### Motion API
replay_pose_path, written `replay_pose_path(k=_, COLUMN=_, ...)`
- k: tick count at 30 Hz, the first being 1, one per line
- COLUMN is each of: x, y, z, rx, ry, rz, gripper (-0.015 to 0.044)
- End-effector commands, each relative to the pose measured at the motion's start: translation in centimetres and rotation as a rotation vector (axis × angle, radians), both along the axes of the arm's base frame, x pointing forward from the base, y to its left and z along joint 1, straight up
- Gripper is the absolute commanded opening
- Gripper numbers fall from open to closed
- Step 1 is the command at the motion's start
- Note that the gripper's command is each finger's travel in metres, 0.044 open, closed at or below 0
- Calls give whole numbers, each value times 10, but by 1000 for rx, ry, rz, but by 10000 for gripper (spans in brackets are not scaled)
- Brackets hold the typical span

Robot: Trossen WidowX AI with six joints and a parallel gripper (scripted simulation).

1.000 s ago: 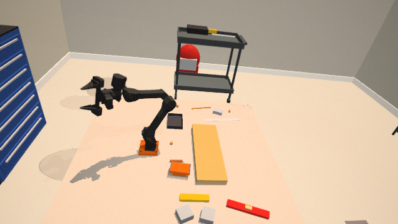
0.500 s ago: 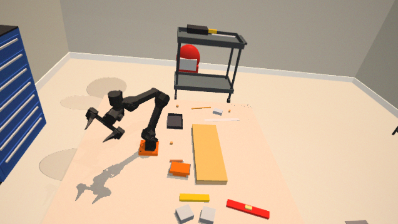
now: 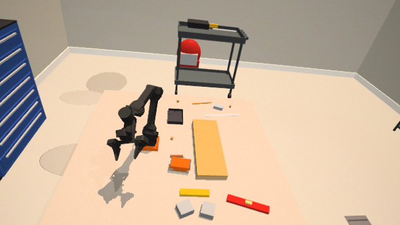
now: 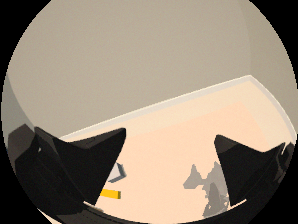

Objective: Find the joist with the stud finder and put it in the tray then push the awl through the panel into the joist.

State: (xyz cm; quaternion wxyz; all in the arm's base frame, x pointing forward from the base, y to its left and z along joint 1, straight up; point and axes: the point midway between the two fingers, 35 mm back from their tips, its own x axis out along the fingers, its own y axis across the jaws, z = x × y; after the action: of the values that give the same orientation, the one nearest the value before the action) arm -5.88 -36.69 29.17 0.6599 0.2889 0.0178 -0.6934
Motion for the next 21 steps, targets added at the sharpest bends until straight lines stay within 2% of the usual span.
replay_pose_path(k=1, x=63, y=-1, z=-44, rx=220, ry=-332, rz=-45, gripper=440)
replay_pose_path(k=11, x=153, y=31, z=-102, rx=592, ry=-680, rz=-227, gripper=440)
replay_pose_path(k=21, x=223, y=94, z=-149, rx=915, ry=-823, rz=-574, gripper=440)
